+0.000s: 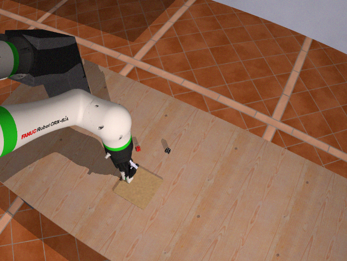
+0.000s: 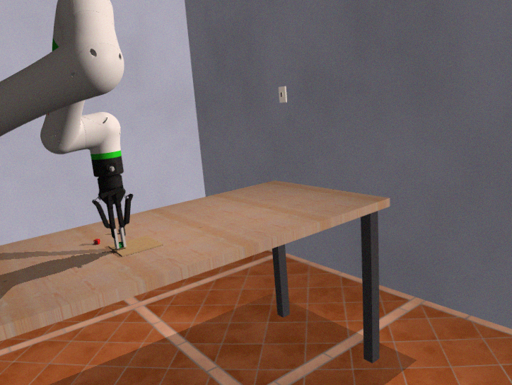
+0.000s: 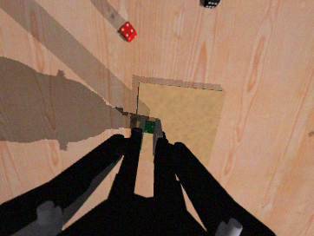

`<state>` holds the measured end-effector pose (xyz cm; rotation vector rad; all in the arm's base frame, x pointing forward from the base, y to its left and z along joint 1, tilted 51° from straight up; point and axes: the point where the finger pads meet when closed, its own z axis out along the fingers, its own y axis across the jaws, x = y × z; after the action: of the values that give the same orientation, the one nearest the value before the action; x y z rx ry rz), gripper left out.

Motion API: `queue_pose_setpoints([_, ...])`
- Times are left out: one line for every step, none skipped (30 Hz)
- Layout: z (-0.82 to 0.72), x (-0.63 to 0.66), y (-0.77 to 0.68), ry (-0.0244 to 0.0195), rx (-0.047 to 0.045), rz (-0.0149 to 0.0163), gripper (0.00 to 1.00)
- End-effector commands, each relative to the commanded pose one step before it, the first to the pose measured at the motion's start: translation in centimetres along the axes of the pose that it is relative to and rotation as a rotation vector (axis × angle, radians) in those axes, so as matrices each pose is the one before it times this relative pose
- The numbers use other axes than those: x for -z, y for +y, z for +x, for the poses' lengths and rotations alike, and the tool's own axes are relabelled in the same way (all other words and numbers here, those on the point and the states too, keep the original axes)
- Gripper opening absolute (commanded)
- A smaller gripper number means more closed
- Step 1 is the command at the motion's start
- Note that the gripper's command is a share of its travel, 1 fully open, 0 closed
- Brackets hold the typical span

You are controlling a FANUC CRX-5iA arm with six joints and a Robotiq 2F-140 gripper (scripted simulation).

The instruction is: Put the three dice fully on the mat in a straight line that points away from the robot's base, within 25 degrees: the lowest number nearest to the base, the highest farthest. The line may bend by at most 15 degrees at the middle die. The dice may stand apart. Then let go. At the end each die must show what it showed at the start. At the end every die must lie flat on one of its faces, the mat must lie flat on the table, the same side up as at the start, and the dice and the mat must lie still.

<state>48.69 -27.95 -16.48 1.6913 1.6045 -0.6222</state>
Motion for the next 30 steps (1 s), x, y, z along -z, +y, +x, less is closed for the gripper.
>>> queue_pose_setpoints([0.018, 0.016, 0.008, 0.00029, -0.00003, -0.00017, 0.07])
queue_pose_setpoints([0.000, 0.000, 0.000, 0.00000, 0.00000, 0.00000, 0.07])
queue_pose_setpoints([0.000, 0.000, 0.000, 0.00000, 0.00000, 0.00000, 0.07])
queue_pose_setpoints([0.000, 0.000, 0.000, 0.00000, 0.00000, 0.00000, 0.07])
queue_pose_setpoints([0.000, -0.002, 0.000, 0.00000, 0.00000, 0.00000, 0.07])
queue_pose_setpoints([0.000, -0.004, 0.000, 0.00000, 0.00000, 0.00000, 0.07])
queue_pose_setpoints([0.000, -0.008, 0.000, 0.00000, 0.00000, 0.00000, 0.07])
queue_pose_setpoints([0.000, -0.011, 0.000, 0.00000, 0.00000, 0.00000, 0.07])
queue_pose_setpoints([0.000, -0.015, 0.000, 0.00000, 0.00000, 0.00000, 0.07])
queue_pose_setpoints([0.000, -0.019, 0.000, 0.00000, 0.00000, 0.00000, 0.07])
queue_pose_setpoints([0.000, -0.022, 0.000, 0.00000, 0.00000, 0.00000, 0.07])
queue_pose_setpoints([0.000, -0.025, 0.000, 0.00000, 0.00000, 0.00000, 0.07])
queue_pose_setpoints([0.000, -0.028, 0.000, 0.00000, 0.00000, 0.00000, 0.07])
queue_pose_setpoints([0.000, -0.029, 0.000, 0.00000, 0.00000, 0.00000, 0.07])
queue_pose_setpoints([0.000, 0.000, 0.000, 0.00000, 0.00000, 0.00000, 0.07])
queue_pose_setpoints([0.000, 0.000, 0.000, 0.00000, 0.00000, 0.00000, 0.07])
queue_pose_setpoints([0.000, -0.030, 0.000, 0.00000, 0.00000, 0.00000, 0.07])
queue_pose_setpoints([0.000, -0.030, 0.000, 0.00000, 0.00000, 0.00000, 0.07])
queue_pose_setpoints([0.000, -0.029, 0.000, 0.00000, 0.00000, 0.00000, 0.07])
queue_pose_setpoints([0.000, -0.028, 0.000, 0.00000, 0.00000, 0.00000, 0.07])
queue_pose_setpoints([0.000, -0.025, 0.000, 0.00000, 0.00000, 0.00000, 0.07])
queue_pose_setpoints([0.000, -0.022, 0.000, 0.00000, 0.00000, 0.00000, 0.07])
queue_pose_setpoints([0.000, -0.019, 0.000, 0.00000, 0.00000, 0.00000, 0.07])
queue_pose_setpoints([0.000, -0.015, 0.000, 0.00000, 0.00000, 0.00000, 0.07])
queue_pose_setpoints([0.000, -0.011, 0.000, 0.00000, 0.00000, 0.00000, 0.07])
queue_pose_setpoints([0.000, -0.008, 0.000, 0.00000, 0.00000, 0.00000, 0.07])
queue_pose_setpoints([0.000, -0.004, 0.000, 0.00000, 0.00000, 0.00000, 0.07])
queue_pose_setpoints([0.000, -0.002, 0.000, 0.00000, 0.00000, 0.00000, 0.07])
queue_pose_setpoints([0.000, 0.000, 0.000, 0.00000, 0.00000, 0.00000, 0.07])
queue_pose_setpoints([0.000, 0.000, 0.000, 0.00000, 0.00000, 0.00000, 0.07])
